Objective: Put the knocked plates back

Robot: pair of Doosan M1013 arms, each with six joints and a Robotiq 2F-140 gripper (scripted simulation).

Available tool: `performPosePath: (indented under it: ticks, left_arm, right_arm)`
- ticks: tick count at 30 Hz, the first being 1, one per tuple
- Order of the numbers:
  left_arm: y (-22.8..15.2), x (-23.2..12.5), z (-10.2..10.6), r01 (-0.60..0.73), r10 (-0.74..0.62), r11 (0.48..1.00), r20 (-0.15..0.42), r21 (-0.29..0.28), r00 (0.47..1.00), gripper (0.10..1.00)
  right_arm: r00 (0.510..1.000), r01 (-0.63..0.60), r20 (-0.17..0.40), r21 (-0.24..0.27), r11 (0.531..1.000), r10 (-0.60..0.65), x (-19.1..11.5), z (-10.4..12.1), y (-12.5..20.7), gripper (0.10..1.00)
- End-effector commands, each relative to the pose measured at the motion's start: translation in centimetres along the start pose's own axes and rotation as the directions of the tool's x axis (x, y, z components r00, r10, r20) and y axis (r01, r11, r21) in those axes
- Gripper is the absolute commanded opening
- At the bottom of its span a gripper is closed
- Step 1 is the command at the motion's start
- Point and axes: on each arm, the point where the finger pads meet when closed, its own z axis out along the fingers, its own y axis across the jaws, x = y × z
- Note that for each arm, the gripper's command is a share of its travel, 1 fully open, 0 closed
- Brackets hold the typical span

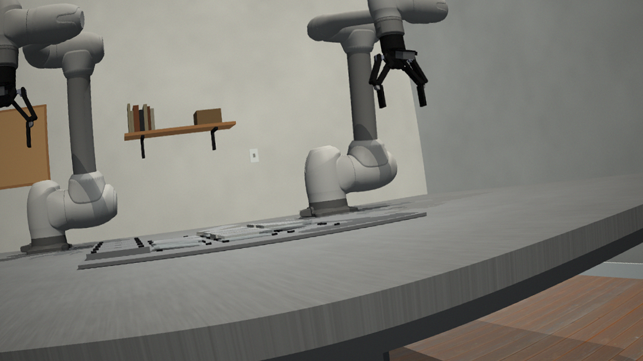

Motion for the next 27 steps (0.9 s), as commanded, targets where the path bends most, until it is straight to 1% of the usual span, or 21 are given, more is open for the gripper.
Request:
performPosePath:
  ticks: [1,17,18,20,27]
  left_arm:
    - [0.0,0.0,-0.1,0.0,0.0,1.0,-0.001,0.0,1.0,1.0]
    - [0.0,0.0,-0.1,0.0,0.0,1.0,-0.001,0.0,1.0,1.0]
    - [0.0,0.0,-0.1,0.0,0.0,1.0,-0.002,0.001,1.0,0.698]
    - [0.0,0.0,-0.1,0.0,0.0,1.0,-0.002,0.001,1.0,0.698]
    - [0.0,0.0,-0.1,0.0,0.0,1.0,-0.002,0.001,1.0,0.698]
  right_arm:
    - [1.0,0.0,-0.001,0.0,1.0,0.0,0.0,-0.1,0.0,1.0]
    - [1.0,0.0,-0.001,0.0,1.0,0.0,0.0,-0.1,0.0,1.0]
    - [0.999,-0.033,-0.002,0.001,0.999,0.033,0.0,-0.1,0.5,1.0]
    - [0.996,-0.087,-0.003,0.001,0.996,0.087,0.0,-0.1,1.5,1.0]
    - [0.996,-0.087,-0.003,0.001,0.996,0.087,-0.2,-0.1,5.0,1.0]
